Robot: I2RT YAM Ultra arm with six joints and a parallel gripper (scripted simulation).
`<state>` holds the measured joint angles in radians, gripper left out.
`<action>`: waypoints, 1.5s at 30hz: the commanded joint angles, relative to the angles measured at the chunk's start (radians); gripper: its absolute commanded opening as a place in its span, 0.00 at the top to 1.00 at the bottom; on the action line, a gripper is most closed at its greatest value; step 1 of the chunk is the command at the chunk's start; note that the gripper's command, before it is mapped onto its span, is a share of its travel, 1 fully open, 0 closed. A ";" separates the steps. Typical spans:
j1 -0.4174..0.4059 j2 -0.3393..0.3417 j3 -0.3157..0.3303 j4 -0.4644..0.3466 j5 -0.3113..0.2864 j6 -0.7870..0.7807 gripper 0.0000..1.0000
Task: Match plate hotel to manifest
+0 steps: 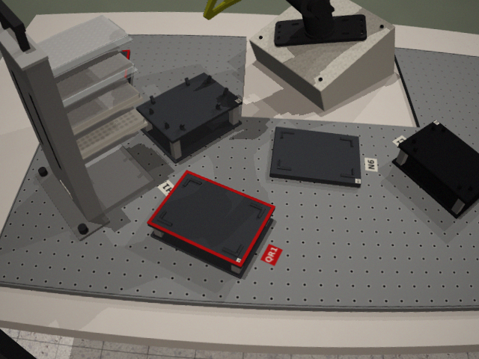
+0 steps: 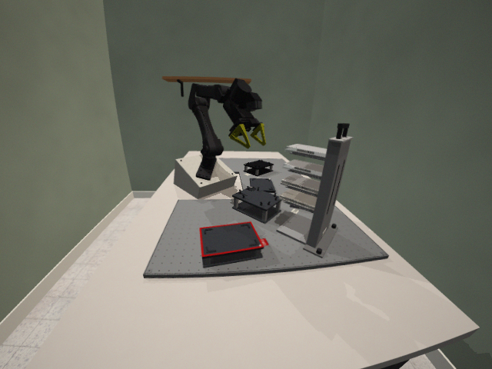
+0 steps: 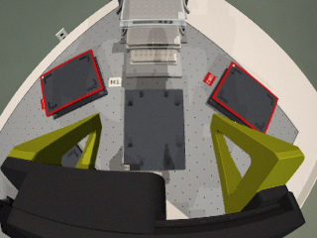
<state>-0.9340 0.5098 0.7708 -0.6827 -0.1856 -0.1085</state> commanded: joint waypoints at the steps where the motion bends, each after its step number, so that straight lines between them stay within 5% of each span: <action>1: -0.016 0.017 0.074 -0.056 -0.022 -0.014 0.00; 18: -0.069 0.071 0.296 -0.229 -0.068 -0.035 0.00; 45: -0.077 0.059 0.281 -0.223 -0.082 -0.039 0.00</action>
<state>-1.0065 0.5686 1.0412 -0.8982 -0.2596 -0.1406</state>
